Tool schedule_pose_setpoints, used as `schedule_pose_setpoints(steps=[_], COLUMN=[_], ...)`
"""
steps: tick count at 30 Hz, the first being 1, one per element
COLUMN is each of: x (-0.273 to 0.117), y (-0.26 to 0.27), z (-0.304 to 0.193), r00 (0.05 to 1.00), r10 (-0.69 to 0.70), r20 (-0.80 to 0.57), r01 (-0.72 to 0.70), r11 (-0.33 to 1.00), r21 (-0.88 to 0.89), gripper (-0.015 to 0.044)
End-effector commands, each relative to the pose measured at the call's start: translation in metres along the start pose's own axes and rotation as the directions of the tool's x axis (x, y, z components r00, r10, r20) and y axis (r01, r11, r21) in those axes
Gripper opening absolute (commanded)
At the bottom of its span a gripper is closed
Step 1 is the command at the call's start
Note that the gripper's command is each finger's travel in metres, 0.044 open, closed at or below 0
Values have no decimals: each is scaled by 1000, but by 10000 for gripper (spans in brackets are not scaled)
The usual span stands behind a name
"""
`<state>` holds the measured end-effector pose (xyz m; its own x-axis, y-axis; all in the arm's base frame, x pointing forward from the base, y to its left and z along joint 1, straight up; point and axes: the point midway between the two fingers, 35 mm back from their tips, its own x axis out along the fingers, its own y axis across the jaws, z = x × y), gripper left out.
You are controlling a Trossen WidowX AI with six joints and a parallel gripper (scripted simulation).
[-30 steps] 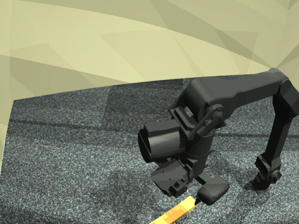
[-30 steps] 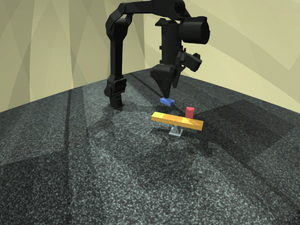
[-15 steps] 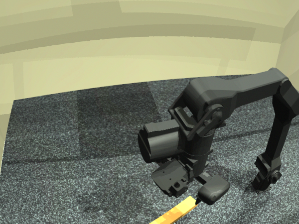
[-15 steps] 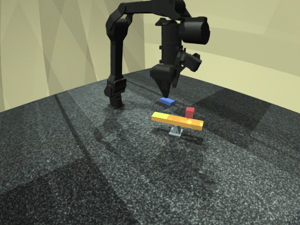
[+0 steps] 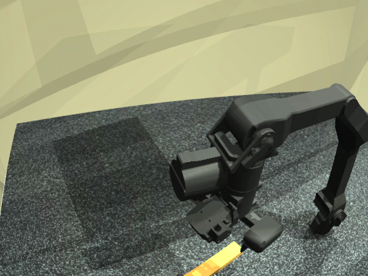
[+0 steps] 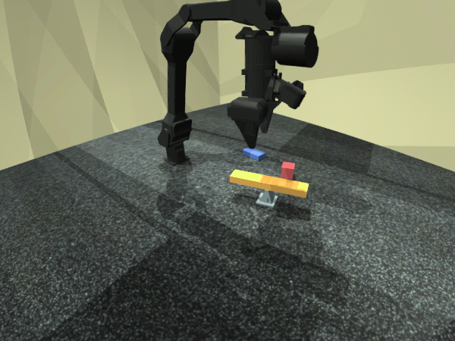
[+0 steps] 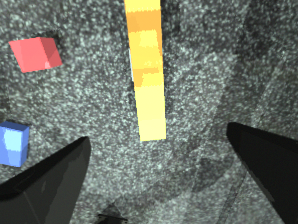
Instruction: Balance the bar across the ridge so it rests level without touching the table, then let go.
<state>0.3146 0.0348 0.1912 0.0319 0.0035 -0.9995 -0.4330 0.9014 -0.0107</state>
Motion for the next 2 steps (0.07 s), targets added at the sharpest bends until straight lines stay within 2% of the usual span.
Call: schedule_pose_setpoints(steps=[1, 2], x=[1, 1], y=[0, 0], z=[0, 0], r00=[1000, 1000], r10=[2, 2], r20=[-3, -3], r01=[-2, -2], r11=[1000, 1000], r21=[0, 0], gripper=[440, 440])
